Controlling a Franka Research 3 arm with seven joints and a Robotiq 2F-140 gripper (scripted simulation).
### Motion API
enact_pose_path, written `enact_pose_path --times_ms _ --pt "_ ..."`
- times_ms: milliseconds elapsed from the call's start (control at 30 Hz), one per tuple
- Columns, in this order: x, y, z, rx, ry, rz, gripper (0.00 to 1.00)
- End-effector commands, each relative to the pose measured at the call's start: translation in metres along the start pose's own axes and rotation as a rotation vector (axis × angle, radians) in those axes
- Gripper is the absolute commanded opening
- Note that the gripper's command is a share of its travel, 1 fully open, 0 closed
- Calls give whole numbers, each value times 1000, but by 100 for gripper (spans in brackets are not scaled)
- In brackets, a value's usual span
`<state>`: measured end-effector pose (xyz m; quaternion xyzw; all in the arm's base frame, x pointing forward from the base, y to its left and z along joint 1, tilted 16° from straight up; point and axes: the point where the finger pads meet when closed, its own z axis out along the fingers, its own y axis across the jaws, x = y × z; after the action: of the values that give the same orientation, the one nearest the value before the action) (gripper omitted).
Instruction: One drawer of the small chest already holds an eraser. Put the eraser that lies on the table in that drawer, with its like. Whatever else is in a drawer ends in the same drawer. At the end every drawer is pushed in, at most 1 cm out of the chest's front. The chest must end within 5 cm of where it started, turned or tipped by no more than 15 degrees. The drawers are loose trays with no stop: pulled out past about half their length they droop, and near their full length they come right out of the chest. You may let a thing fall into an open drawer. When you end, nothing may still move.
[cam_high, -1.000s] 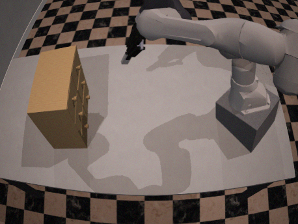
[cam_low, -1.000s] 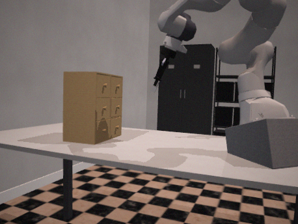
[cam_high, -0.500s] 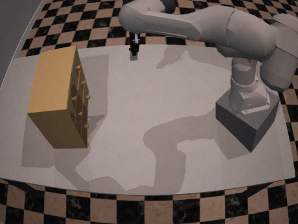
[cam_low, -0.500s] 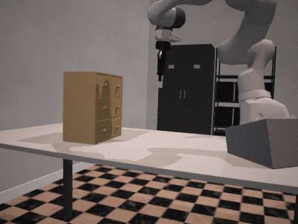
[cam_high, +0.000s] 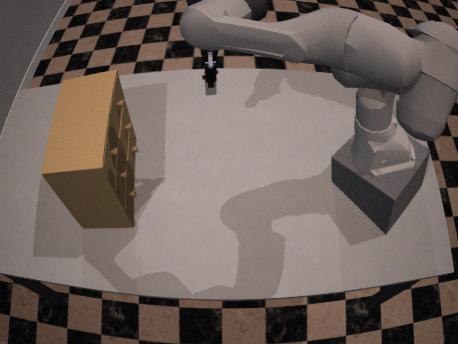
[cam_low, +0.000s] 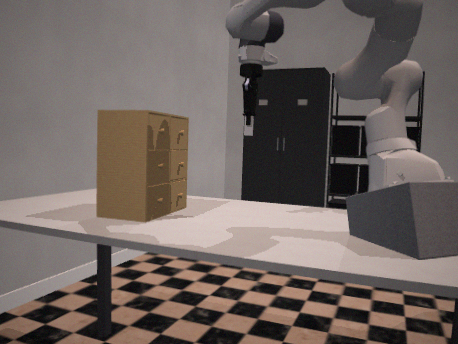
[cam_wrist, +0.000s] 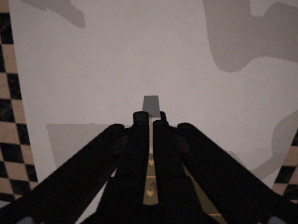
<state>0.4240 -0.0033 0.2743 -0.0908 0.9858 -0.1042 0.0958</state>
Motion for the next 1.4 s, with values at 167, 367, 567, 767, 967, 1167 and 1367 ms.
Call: enact_pose_path --times_ms 167,367,567,767,967,1167,1367 --pt "2 1 1 0 8 19 0" --pt "2 1 1 0 8 19 0" --pt "1 1 0 -3 3 12 100" --pt "1 1 0 -3 3 12 100" --pt "1 1 0 -3 3 12 100" --pt "1 1 0 -3 3 12 100" --pt "1 1 0 -3 3 12 100"
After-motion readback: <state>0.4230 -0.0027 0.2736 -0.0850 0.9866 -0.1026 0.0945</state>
